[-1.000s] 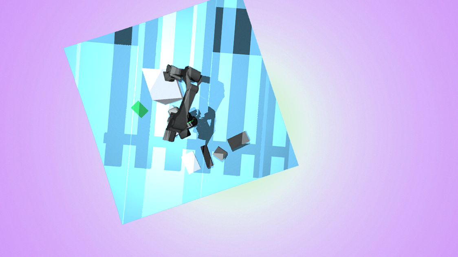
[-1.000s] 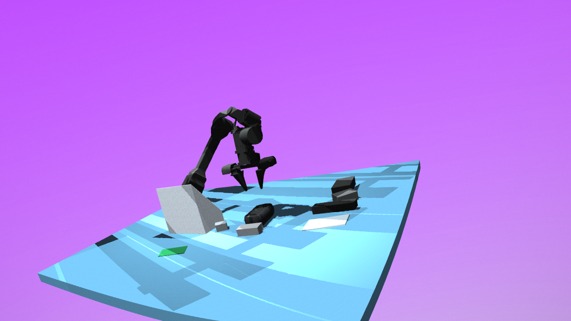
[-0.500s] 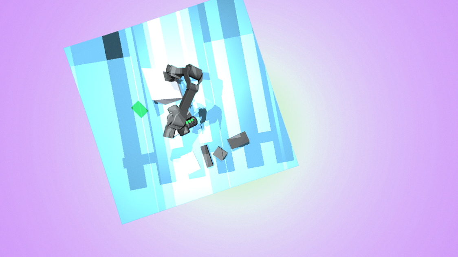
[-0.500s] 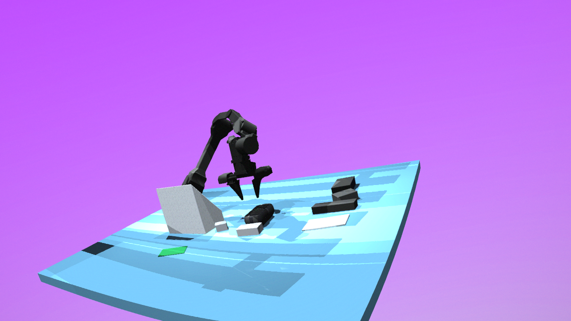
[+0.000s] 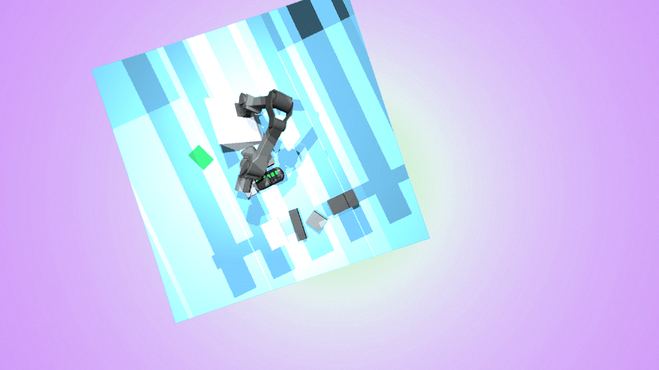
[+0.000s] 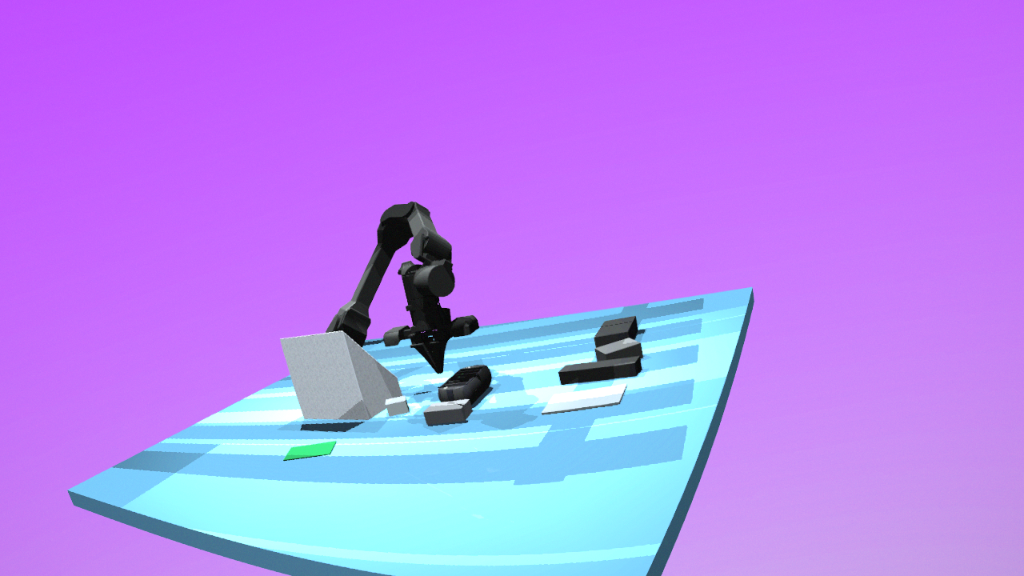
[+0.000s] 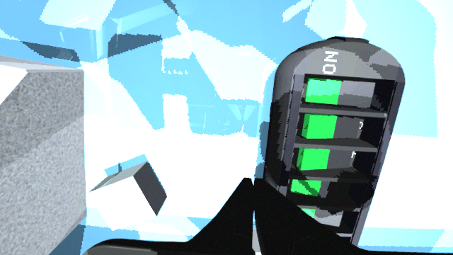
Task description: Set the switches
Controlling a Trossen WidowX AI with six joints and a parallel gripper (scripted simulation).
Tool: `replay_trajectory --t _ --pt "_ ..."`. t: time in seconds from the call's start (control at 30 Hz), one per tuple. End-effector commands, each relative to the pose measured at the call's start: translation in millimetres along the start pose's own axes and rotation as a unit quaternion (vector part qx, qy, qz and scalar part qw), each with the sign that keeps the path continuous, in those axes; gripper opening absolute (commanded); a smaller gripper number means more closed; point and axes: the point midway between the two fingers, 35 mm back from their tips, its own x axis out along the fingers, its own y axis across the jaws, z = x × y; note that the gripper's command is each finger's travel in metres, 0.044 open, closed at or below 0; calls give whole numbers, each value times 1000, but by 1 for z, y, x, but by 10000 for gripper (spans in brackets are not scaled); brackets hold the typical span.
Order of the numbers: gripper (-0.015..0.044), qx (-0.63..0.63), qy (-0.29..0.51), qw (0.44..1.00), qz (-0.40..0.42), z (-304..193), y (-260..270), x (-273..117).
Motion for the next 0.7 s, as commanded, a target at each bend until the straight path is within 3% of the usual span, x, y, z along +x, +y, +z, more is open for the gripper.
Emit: replay_trajectory --t 0.0,0.47,0.67 --pt "0 2 -2 1000 -2 1 0 1" --pt "0 0 0 1000 0 0 0 1" --pt "157 1 1 1000 1 -1 0 -48"
